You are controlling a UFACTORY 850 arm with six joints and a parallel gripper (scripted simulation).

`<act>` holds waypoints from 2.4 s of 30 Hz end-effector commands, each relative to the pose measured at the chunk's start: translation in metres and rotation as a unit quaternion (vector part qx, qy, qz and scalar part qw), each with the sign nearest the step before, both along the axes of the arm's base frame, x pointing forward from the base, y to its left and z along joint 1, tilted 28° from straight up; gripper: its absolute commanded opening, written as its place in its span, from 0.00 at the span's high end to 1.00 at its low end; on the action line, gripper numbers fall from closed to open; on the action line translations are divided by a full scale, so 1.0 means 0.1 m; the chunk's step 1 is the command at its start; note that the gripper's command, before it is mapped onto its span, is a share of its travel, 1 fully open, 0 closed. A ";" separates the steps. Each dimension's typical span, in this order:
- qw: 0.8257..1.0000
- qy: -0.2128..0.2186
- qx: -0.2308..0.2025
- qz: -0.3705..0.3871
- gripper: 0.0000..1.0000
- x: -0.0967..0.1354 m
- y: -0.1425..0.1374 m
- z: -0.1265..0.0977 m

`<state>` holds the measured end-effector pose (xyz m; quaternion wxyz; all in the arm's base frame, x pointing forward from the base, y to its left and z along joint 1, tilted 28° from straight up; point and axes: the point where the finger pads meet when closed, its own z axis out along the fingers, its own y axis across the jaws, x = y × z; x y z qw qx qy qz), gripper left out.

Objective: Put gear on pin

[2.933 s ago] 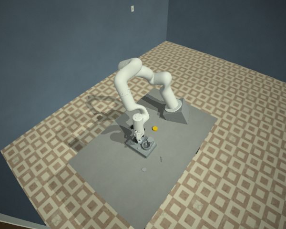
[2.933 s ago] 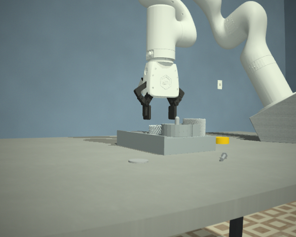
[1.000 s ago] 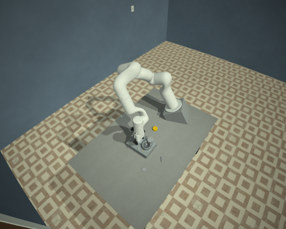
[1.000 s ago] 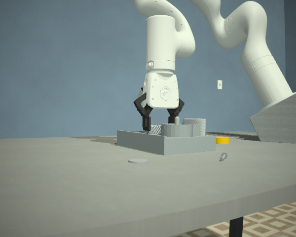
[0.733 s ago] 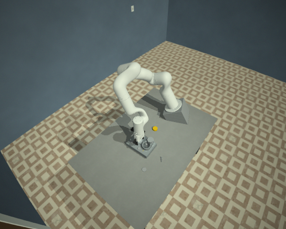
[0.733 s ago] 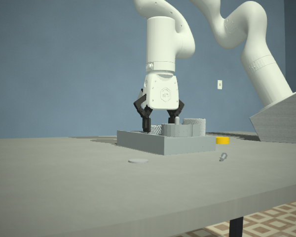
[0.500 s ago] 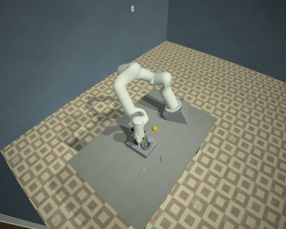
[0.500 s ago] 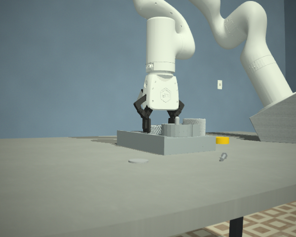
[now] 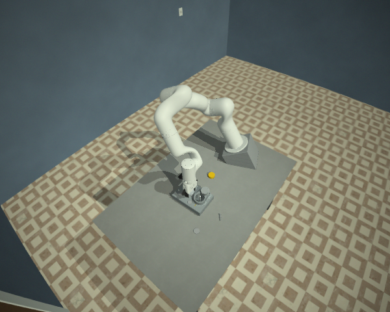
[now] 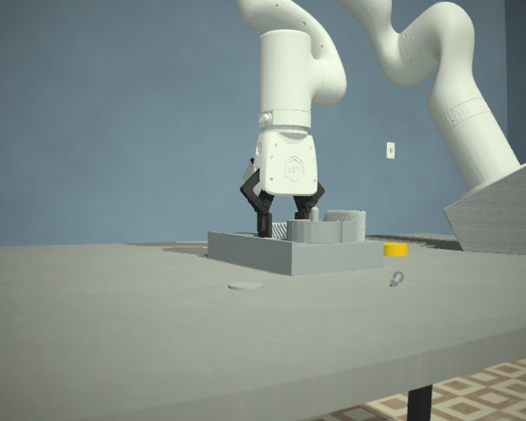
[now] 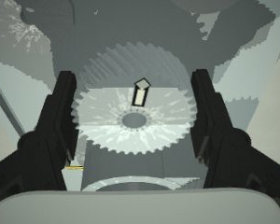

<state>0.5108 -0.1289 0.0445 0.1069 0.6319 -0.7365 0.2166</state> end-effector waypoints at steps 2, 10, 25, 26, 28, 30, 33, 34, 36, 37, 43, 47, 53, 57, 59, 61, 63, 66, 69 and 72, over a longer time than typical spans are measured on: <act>1.000 0.000 0.000 0.000 1.00 0.00 0.00 0.00; 1.000 0.000 0.000 0.000 1.00 0.00 0.00 0.00; 1.000 0.000 0.000 0.000 1.00 0.00 0.00 0.00; 1.000 0.000 0.000 0.000 1.00 0.00 0.00 0.00; 1.000 0.000 0.000 0.000 1.00 0.00 0.00 0.00; 1.000 0.000 0.000 0.000 1.00 0.00 0.00 0.00; 1.000 0.000 0.000 0.000 1.00 0.00 0.00 0.00; 1.000 0.000 0.000 0.000 1.00 0.00 0.00 0.00; 1.000 0.000 0.000 0.000 1.00 0.00 0.00 0.00; 1.000 0.000 0.000 0.000 1.00 0.00 0.00 0.00; 1.000 0.000 0.000 0.000 1.00 0.00 0.00 0.00; 1.000 0.000 0.000 0.000 1.00 0.00 0.00 0.00; 1.000 0.000 0.000 0.000 1.00 0.00 0.00 0.01; 1.000 0.000 0.000 0.000 1.00 0.00 0.01 0.02; 1.000 0.000 0.000 0.000 1.00 0.00 0.01 0.02; 1.000 0.000 0.000 0.000 1.00 -0.01 0.02 0.04; 1.000 0.000 0.000 0.000 1.00 -0.01 0.03 0.06; 1.000 0.000 0.000 0.000 1.00 -0.01 0.05 0.10; 1.000 0.000 0.000 0.000 1.00 -0.02 0.07 0.14; 1.000 0.000 0.000 0.000 1.00 -0.03 0.10 0.20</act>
